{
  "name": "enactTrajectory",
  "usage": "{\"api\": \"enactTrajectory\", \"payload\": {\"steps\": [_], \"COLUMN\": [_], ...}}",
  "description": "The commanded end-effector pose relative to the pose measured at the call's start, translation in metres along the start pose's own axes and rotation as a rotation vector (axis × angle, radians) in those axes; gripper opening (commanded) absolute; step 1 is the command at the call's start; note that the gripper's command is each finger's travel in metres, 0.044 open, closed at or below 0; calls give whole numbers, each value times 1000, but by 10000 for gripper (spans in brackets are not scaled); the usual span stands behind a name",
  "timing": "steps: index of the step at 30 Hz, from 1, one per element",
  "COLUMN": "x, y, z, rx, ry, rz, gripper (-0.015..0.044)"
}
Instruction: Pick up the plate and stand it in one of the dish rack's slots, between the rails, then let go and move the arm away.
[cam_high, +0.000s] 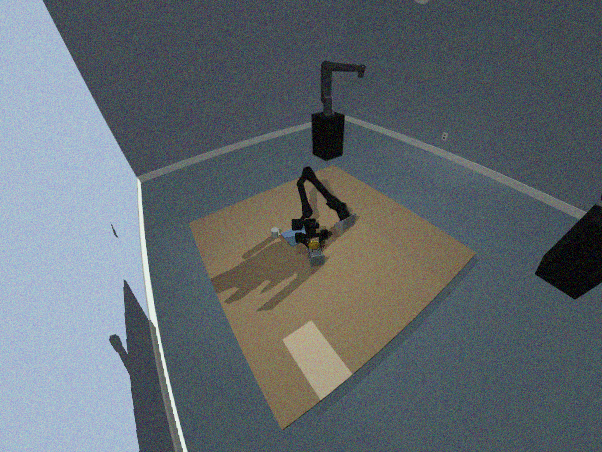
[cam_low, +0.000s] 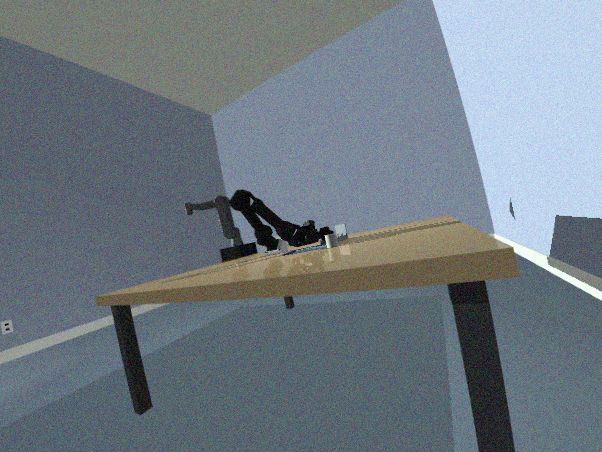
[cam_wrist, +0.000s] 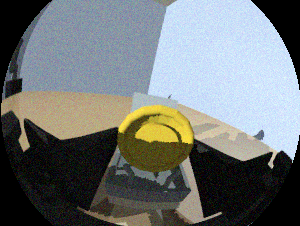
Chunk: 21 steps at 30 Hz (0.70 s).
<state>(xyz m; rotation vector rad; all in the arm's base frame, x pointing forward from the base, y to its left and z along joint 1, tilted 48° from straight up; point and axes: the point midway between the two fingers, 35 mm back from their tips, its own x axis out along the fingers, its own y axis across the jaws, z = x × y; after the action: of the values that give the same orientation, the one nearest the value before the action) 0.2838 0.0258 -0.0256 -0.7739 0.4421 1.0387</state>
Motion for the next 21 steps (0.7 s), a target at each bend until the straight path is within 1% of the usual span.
{"api": "enactTrajectory", "payload": {"steps": [1, 6, 15, 17, 21], "x": [0, 0, 0, 2, 4], "y": [0, 0, -1, -4, -8], "z": [0, 0, 2, 20, 78], "rx": [0, 0, 0, 2, 14], "ry": [0, 0, 1, 9, 17], "rz": [0, 0, 1, 10, 18], "gripper": [263, 394, 400, 400, 400]}}
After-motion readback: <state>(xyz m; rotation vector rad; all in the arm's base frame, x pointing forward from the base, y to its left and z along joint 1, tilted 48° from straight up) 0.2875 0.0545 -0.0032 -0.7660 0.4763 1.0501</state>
